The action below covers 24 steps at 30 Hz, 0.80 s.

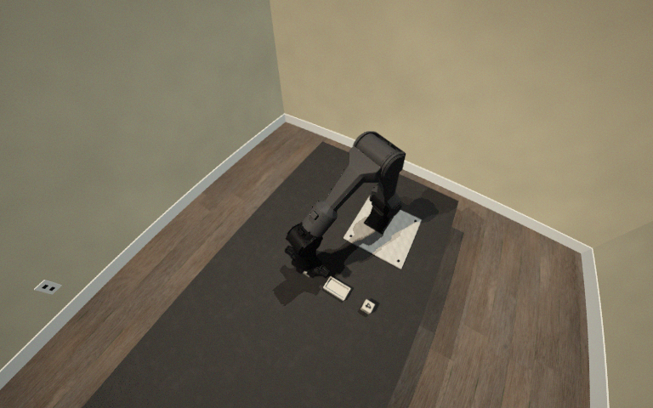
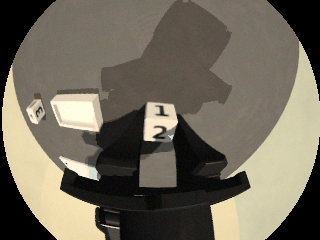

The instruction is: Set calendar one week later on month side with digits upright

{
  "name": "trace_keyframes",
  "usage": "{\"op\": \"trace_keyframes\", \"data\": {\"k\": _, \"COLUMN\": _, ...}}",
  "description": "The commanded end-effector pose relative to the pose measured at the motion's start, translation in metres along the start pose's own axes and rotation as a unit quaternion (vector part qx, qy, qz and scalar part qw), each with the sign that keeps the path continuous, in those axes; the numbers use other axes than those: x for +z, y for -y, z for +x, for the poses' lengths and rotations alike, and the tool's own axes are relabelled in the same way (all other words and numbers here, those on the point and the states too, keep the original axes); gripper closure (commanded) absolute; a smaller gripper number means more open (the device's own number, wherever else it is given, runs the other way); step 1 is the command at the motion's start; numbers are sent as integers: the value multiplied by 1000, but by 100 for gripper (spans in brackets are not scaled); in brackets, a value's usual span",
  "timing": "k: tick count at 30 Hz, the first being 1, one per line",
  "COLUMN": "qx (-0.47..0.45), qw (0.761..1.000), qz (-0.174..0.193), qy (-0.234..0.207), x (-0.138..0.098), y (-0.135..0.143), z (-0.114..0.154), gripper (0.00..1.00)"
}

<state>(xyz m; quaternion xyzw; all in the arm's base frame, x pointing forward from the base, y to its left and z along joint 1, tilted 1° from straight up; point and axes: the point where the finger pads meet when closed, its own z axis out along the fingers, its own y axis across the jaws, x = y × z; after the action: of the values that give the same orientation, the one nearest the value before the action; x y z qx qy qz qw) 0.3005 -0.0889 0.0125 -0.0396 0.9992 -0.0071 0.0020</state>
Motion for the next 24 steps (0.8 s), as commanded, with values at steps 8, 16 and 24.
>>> {"op": "trace_keyframes", "data": {"k": 8, "qx": 0, "qw": 1000, "qz": 0, "qy": -1, "x": 1, "y": 0, "z": 1, "gripper": 46}}
{"op": "trace_keyframes", "data": {"k": 16, "qx": 0, "qw": 1000, "qz": 0, "qy": -1, "x": 1, "y": 0, "z": 1, "gripper": 41}}
{"op": "trace_keyframes", "data": {"k": 24, "qx": 0, "qw": 1000, "qz": 1, "qy": 1, "x": -4, "y": 1, "z": 0, "gripper": 41}}
